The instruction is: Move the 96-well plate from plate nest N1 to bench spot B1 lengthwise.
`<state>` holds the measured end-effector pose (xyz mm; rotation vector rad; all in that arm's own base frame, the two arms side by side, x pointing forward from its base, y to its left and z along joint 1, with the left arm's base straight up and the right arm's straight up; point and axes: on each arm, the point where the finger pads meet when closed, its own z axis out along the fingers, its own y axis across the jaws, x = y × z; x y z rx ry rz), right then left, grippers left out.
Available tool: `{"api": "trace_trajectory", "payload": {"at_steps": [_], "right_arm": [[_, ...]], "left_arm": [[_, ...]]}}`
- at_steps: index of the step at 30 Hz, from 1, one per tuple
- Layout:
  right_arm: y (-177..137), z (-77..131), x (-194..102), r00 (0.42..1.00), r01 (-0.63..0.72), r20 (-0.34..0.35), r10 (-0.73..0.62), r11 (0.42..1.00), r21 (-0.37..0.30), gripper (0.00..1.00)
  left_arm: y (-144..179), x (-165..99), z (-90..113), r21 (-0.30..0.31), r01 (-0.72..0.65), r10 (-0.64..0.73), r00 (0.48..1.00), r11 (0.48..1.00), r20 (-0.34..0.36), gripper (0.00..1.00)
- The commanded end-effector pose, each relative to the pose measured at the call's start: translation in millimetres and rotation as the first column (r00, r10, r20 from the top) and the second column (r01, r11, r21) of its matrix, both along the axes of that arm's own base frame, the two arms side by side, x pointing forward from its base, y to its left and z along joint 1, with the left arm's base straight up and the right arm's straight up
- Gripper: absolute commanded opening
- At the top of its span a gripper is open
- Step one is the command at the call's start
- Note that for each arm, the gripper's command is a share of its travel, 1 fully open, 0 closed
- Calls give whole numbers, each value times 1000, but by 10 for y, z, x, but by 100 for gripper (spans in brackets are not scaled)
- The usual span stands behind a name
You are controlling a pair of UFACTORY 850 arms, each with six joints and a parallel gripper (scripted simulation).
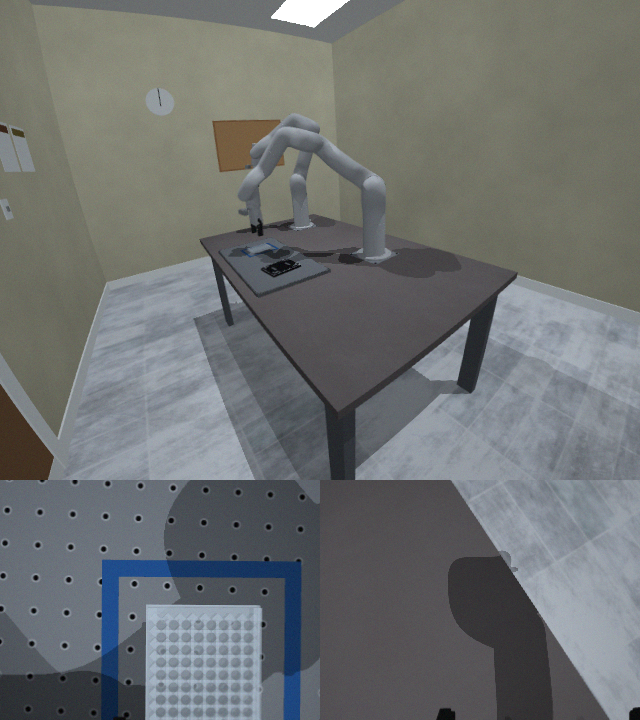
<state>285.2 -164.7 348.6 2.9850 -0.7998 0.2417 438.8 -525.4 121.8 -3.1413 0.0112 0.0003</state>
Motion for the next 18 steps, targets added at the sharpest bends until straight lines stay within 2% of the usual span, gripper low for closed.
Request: {"api": "trace_trajectory", "payload": {"at_steps": [1,18], "right_arm": [[-3,9,6,1000,0,2,0,1000,-1,100],[-3,9,6,1000,0,2,0,1000,-1,100]], "left_arm": [[144,26,14,-2,0,0,1000,1000,2,100],[641,84,14,-2,0,0,1000,1000,2,100]]}}
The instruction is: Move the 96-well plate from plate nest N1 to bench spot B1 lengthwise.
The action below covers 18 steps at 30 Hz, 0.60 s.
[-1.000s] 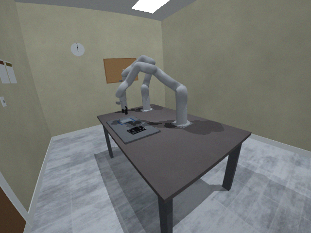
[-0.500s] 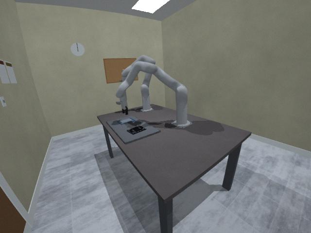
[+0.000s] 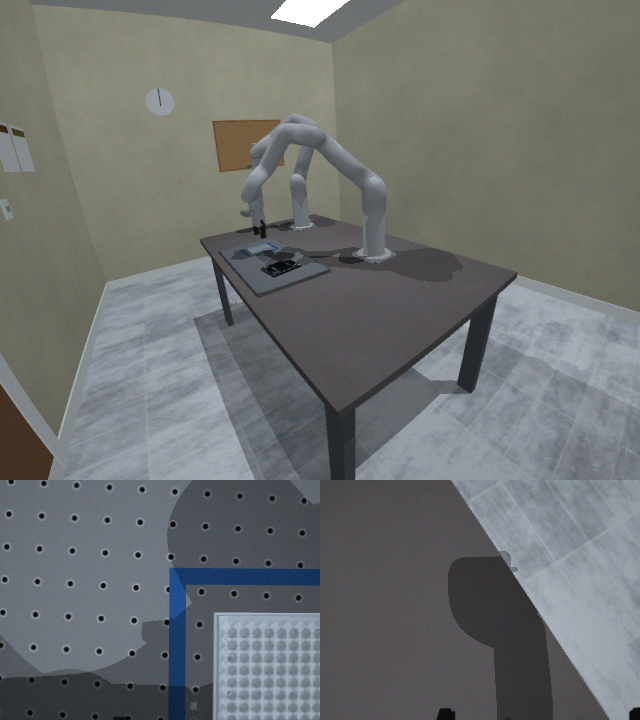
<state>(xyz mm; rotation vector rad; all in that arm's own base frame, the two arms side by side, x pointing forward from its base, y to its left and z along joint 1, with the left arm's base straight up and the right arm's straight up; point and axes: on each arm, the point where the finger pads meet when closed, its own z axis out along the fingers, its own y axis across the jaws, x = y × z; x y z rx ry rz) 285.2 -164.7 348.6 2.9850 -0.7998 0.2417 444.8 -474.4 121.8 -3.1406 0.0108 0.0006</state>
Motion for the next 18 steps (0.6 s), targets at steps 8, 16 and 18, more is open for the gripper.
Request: {"api": "trace_trajectory", "payload": {"at_steps": [8,16,18], "right_arm": [[-3,9,6,1000,0,2,0,1000,-1,100],[-3,9,6,1000,0,2,0,1000,-1,100],[-3,9,6,1000,0,2,0,1000,-1,100]], "left_arm": [[395,55,13,-3,0,0,1000,1000,2,100],[594,79,13,-3,0,0,1000,1000,2,100],[627,83,13,-3,0,0,1000,1000,2,100]]}}
